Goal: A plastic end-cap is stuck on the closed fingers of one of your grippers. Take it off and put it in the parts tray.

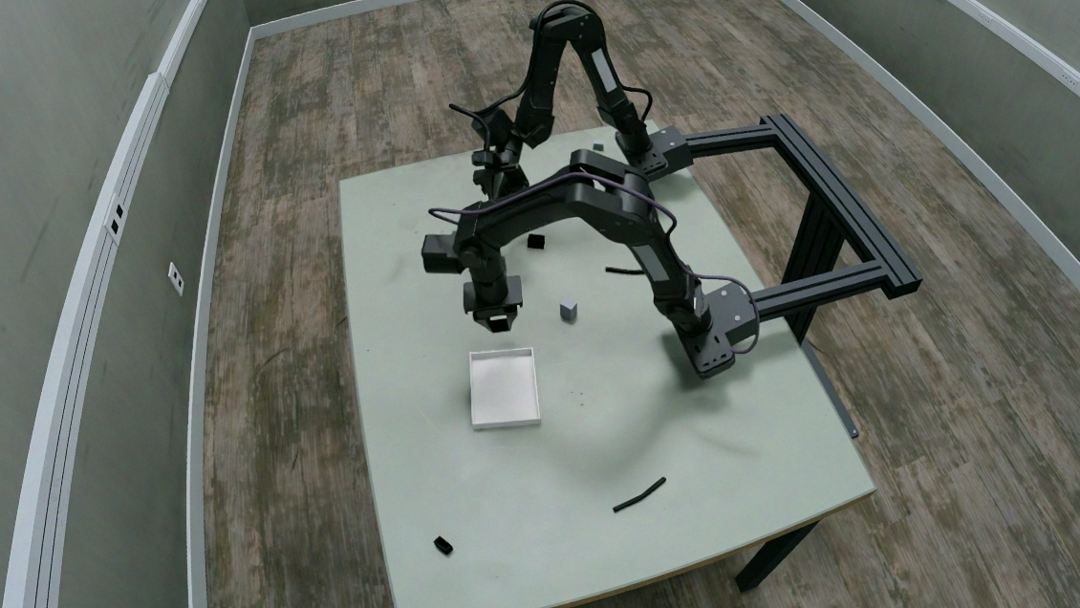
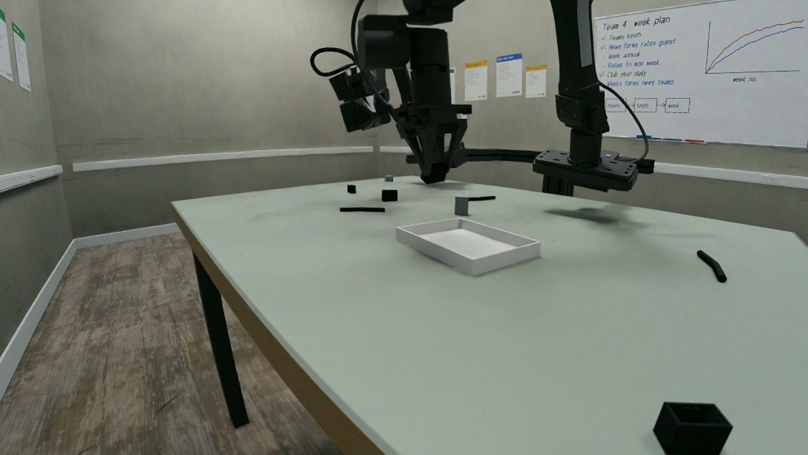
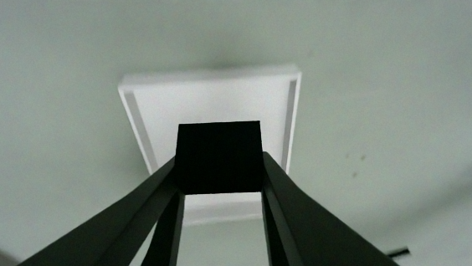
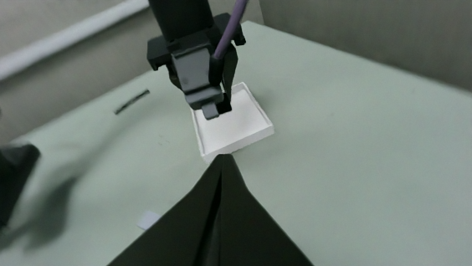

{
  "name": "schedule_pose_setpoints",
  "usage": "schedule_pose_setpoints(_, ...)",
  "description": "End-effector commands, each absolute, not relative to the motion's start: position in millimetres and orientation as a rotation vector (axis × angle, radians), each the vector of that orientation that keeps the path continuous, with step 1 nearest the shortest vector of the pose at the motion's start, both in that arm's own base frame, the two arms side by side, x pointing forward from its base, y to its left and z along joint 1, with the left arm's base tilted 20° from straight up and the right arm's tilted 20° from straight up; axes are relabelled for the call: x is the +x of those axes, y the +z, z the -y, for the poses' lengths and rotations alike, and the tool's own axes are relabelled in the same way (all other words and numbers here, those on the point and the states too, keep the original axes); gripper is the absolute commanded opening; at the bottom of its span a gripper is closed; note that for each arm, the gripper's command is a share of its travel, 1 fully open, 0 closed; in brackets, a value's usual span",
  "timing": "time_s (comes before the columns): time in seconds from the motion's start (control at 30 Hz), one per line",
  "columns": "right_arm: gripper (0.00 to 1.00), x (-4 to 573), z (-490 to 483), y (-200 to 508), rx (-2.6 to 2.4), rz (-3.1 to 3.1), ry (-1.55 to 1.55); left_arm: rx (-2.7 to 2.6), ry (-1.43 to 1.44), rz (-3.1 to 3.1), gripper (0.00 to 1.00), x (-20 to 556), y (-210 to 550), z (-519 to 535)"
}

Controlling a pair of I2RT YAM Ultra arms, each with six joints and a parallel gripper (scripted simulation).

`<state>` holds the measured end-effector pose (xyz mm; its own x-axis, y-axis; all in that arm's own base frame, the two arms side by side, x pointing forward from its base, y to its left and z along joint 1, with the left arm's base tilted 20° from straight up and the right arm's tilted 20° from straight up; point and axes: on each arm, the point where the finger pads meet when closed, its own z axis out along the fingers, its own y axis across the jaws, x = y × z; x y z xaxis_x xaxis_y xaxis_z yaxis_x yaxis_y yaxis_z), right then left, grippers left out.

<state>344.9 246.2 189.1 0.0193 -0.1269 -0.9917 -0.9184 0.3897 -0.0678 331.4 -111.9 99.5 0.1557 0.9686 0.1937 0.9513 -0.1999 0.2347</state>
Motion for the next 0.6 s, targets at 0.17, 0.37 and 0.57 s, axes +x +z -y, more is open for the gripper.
schedule_pose_setpoints(0.17, 0.0, 329.0, -265.4, 200.7, -1.354, -1.211, 0.653, 2.234, 1.011, -2.127, 0.28, 358.3, 83.5, 72.6)
schedule_pose_setpoints(0.37, 0.0, 326.2, -267.8, 199.8, -1.373, -1.195, 0.657, 2.23, 1.036, -2.153, 0.28, 362.6, 71.5, 58.1)
schedule_pose_setpoints(0.57, 0.0, 330.2, -268.2, 204.2, -1.356, -1.196, 0.646, 2.268, 0.999, -2.169, 0.28, 362.0, 55.3, 45.8)
